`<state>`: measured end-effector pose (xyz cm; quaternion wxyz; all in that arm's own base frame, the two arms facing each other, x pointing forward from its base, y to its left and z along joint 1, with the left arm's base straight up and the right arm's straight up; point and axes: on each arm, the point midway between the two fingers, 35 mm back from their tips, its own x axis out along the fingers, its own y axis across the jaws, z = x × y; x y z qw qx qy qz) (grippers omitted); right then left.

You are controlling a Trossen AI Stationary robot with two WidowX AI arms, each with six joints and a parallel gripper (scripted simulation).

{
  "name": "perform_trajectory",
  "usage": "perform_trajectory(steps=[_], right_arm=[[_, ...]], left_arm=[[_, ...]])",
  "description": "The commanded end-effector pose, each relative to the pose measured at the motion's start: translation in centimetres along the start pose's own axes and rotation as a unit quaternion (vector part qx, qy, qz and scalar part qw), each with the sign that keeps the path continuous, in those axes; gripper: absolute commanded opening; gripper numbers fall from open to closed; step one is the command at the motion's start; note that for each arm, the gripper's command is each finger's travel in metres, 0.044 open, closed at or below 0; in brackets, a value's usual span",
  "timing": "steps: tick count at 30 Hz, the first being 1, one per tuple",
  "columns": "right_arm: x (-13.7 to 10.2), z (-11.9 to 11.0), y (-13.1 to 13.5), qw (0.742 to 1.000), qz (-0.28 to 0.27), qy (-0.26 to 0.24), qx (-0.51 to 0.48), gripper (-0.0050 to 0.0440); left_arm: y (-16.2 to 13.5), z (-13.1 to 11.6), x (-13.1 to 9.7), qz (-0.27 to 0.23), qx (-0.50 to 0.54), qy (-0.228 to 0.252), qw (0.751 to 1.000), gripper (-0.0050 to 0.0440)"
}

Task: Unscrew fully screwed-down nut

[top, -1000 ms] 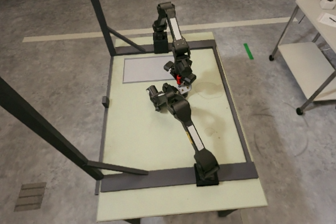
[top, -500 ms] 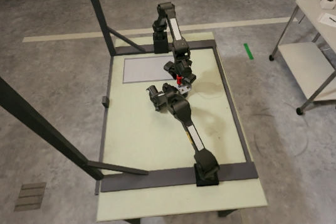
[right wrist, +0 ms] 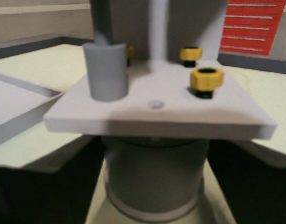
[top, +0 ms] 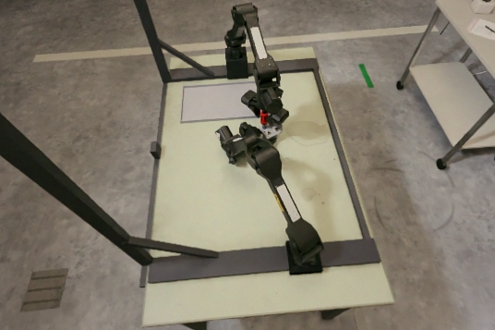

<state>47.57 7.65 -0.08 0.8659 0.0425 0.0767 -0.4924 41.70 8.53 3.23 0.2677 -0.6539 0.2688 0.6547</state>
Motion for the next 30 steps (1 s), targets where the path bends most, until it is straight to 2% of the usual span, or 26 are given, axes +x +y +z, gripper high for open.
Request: perform_trajectory(steps=[1, 7, 8, 15, 22, 24, 25, 30], right_arm=[[-0.25, 2.29, 0.52, 1.0, 0.004, -0.002, 0.025, 0.0245], [-0.25, 2.29, 0.52, 1.0, 0.004, -0.002, 0.025, 0.0245], [-0.25, 2.29, 0.52, 1.0, 0.004, -0.002, 0.025, 0.0245], [-0.25, 2.29, 0.52, 1.0, 0.004, -0.002, 0.025, 0.0245], [-0.25, 2.29, 0.52, 1.0, 0.004, -0.002, 0.025, 0.0245], [-0.25, 2.29, 0.52, 1.0, 0.004, -0.002, 0.025, 0.0245], [-0.25, 2.29, 0.52, 1.0, 0.004, -0.002, 0.025, 0.0245], [-0.25, 2.29, 0.52, 1.0, 0.004, -0.002, 0.025, 0.0245]], left_arm=[[-0.39, -0.32, -1.35, -0.016, -0.001, 0.01, 1.0, 0.025], [-0.39, -0.32, -1.35, -0.016, -0.001, 0.01, 1.0, 0.025], [-0.25, -0.21, -0.61, -0.008, 0.034, 0.004, 0.999, 0.025], [-0.25, -0.22, -0.62, -0.012, 0.218, 0.005, 0.976, 0.025], [-0.41, -0.32, -0.81, -0.014, 0.365, 0.003, 0.931, 0.025], [-0.41, -0.32, -0.81, -0.014, 0.365, 0.003, 0.931, 0.025], [-0.4, -0.32, -0.8, -0.012, 0.409, 0.002, 0.912, 0.025], [-0.41, -0.32, -0.82, -0.015, 0.508, 0.001, 0.861, 0.025]])
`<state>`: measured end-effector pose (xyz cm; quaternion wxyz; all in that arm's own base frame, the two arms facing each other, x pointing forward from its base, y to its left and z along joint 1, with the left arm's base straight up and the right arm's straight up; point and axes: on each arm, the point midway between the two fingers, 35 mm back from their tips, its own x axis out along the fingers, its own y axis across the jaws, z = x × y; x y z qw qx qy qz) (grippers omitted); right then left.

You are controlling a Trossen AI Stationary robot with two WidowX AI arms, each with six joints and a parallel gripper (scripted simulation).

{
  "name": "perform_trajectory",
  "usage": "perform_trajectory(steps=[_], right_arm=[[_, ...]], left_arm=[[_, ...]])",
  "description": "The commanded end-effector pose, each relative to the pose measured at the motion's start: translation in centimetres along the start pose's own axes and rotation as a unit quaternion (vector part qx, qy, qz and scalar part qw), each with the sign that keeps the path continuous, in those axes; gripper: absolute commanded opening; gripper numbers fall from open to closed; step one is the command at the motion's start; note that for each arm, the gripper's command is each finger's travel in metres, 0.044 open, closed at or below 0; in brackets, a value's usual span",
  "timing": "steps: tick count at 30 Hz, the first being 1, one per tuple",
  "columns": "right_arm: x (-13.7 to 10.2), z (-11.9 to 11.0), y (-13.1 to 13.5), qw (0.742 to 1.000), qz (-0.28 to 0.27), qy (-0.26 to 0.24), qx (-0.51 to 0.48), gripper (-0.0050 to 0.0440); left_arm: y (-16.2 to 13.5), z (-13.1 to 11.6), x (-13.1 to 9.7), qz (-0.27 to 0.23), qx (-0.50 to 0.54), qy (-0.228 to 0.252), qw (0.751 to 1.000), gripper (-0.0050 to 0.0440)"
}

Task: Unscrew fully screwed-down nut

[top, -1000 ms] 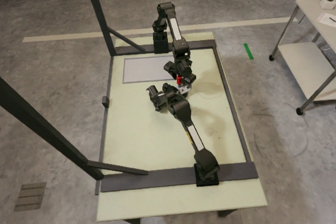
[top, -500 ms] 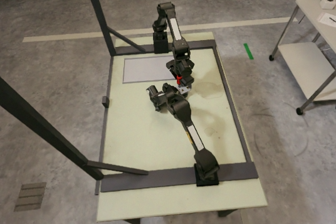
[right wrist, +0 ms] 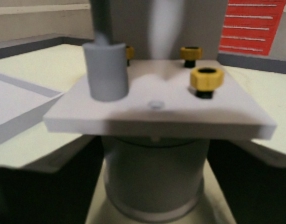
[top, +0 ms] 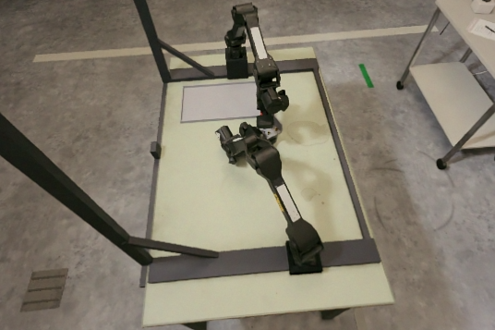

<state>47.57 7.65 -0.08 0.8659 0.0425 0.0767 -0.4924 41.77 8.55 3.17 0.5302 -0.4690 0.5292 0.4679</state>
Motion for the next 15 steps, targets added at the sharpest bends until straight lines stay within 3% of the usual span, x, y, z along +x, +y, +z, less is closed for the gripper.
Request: perform_trajectory(steps=[1, 8, 11, 15], right_arm=[[-0.25, 2.29, 0.52, 1.0, 0.004, -0.002, 0.025, 0.0245], [-0.25, 2.29, 0.52, 1.0, 0.004, -0.002, 0.025, 0.0245], [-0.25, 2.29, 0.52, 1.0, 0.004, -0.002, 0.025, 0.0245], [-0.25, 2.29, 0.52, 1.0, 0.004, -0.002, 0.025, 0.0245]], left_arm=[[-0.44, 0.1, -0.88, -0.012, 0.097, -0.006, 0.995, 0.025], [-0.45, 0.1, -0.88, -0.01, 0.248, -0.007, 0.969, 0.025], [-0.44, 0.09, -0.87, -0.009, 0.262, -0.006, 0.965, 0.025], [-0.44, 0.09, -0.88, -0.008, 0.367, -0.008, 0.93, 0.025]])
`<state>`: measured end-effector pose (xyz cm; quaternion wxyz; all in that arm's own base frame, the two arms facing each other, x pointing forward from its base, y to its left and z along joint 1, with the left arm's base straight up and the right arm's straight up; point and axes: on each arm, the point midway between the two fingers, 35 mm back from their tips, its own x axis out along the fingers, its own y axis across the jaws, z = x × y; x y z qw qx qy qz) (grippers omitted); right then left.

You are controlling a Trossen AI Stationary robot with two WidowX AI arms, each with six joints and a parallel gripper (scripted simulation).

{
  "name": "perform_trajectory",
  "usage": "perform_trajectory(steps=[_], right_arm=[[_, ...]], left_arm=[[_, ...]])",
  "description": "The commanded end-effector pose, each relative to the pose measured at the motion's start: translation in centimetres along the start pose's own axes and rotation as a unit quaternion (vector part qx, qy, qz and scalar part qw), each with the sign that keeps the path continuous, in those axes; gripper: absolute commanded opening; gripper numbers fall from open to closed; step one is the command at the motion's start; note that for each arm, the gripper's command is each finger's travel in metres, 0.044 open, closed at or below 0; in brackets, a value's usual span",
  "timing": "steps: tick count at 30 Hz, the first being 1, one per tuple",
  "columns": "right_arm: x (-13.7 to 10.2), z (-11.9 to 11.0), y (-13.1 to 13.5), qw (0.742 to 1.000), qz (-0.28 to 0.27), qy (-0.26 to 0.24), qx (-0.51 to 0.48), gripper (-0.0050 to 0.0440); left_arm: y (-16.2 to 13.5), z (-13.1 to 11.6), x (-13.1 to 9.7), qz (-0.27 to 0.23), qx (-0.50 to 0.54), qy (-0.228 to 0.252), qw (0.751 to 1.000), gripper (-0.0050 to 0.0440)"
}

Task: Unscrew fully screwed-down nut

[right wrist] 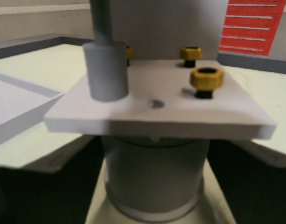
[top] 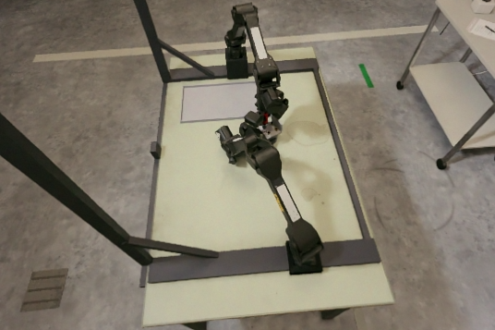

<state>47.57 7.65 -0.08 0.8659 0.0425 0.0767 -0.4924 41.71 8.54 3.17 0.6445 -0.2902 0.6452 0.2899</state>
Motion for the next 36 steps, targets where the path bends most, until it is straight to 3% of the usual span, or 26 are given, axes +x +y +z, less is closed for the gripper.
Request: perform_trajectory(steps=[1, 11, 13, 21, 28, 30, 36], right_arm=[[-0.25, 2.29, 0.52, 1.0, 0.004, -0.002, 0.025, 0.0245], [-0.25, 2.29, 0.52, 1.0, 0.004, -0.002, 0.025, 0.0245], [-0.25, 2.29, 0.52, 1.0, 0.004, -0.002, 0.025, 0.0245], [-0.25, 2.29, 0.52, 1.0, 0.004, -0.002, 0.025, 0.0245], [-0.25, 2.29, 0.52, 1.0, 0.004, -0.002, 0.025, 0.0245], [-0.25, 2.29, 0.52, 1.0, 0.004, -0.002, 0.025, 0.0245], [-0.25, 2.29, 0.52, 1.0, 0.004, -0.002, 0.025, 0.0245]], left_arm=[[-0.35, 0.39, -0.9, -0.007, 0.097, -0.012, 0.995, 0.025], [-0.35, 0.38, -0.89, -0.004, 0.31, -0.012, 0.951, 0.025], [-0.35, 0.38, -0.89, -0.004, 0.31, -0.012, 0.951, 0.025], [-0.35, 0.39, -0.9, -0.002, 0.491, -0.015, 0.871, 0.025], [-0.35, 0.37, -0.89, 0.0, 0.617, -0.012, 0.787, 0.025], [-0.35, 0.37, -0.89, 0.0, 0.617, -0.012, 0.787, 0.025], [-0.35, 0.38, -0.89, 0.003, 0.73, -0.014, 0.684, 0.025]])
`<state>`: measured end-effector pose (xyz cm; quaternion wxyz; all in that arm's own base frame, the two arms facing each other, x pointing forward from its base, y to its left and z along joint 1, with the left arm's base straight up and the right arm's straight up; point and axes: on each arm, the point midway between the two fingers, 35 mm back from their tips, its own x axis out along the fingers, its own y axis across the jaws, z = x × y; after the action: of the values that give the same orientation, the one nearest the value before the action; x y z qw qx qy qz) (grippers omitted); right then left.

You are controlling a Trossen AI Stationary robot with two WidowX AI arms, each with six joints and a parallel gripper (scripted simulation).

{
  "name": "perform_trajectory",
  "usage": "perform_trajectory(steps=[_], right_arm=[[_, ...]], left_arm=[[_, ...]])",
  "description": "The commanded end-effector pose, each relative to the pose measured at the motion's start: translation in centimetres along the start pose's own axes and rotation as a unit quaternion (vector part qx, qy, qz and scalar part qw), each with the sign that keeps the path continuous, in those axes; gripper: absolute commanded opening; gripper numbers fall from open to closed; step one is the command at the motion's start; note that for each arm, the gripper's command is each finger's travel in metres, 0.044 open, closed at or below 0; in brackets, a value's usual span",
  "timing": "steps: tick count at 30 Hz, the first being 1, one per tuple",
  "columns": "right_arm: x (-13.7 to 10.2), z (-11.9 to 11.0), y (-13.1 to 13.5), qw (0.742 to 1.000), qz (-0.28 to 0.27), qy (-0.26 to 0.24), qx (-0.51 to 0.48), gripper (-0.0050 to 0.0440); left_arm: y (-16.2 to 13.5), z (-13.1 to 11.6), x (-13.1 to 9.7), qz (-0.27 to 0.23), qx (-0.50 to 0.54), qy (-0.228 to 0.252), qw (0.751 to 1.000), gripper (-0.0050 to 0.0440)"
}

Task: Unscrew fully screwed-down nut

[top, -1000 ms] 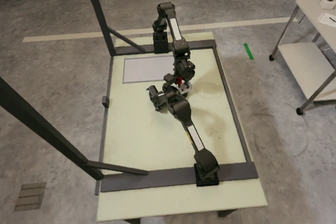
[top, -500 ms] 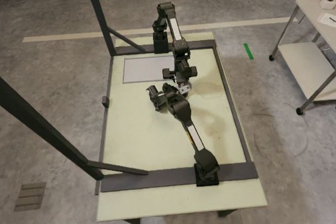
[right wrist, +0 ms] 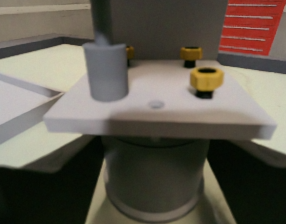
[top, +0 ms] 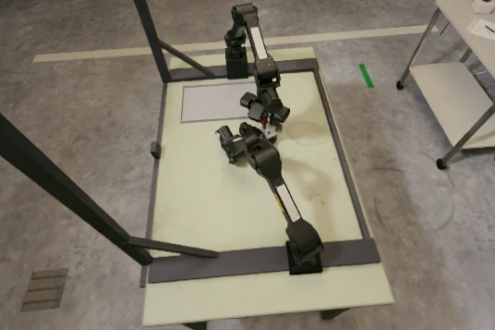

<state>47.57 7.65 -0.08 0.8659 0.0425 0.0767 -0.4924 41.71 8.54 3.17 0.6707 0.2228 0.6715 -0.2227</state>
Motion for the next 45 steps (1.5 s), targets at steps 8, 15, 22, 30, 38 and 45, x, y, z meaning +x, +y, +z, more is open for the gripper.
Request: perform_trajectory(steps=[8, 15, 22, 30, 38, 45], right_arm=[[-0.25, 2.29, 0.52, 1.0, 0.004, -0.002, 0.025, 0.0245], [-0.25, 2.29, 0.52, 1.0, 0.004, -0.002, 0.025, 0.0245], [-0.25, 2.29, 0.52, 1.0, 0.004, -0.002, 0.025, 0.0245], [-0.25, 2.29, 0.52, 1.0, 0.004, -0.002, 0.025, 0.0245], [-0.25, 2.29, 0.52, 1.0, 0.004, -0.002, 0.025, 0.0245], [-0.25, 2.29, 0.52, 1.0, 0.004, -0.002, 0.025, 0.0245]], left_arm=[[0.35, 0.39, -0.89, 0.012, 0.248, -0.007, 0.969, 0.025], [0.33, 0.38, -0.88, 0.012, 0.372, -0.005, 0.928, 0.025], [0.34, 0.38, -0.88, 0.015, 0.509, -0.004, 0.86, 0.025], [0.33, 0.37, -0.86, 0.012, 0.629, -0.001, 0.778, 0.025], [0.33, 0.38, -0.87, 0.015, 0.759, 0.001, 0.651, 0.025], [0.32, 0.37, -0.86, 0.012, 0.825, 0.002, 0.565, 0.025]])
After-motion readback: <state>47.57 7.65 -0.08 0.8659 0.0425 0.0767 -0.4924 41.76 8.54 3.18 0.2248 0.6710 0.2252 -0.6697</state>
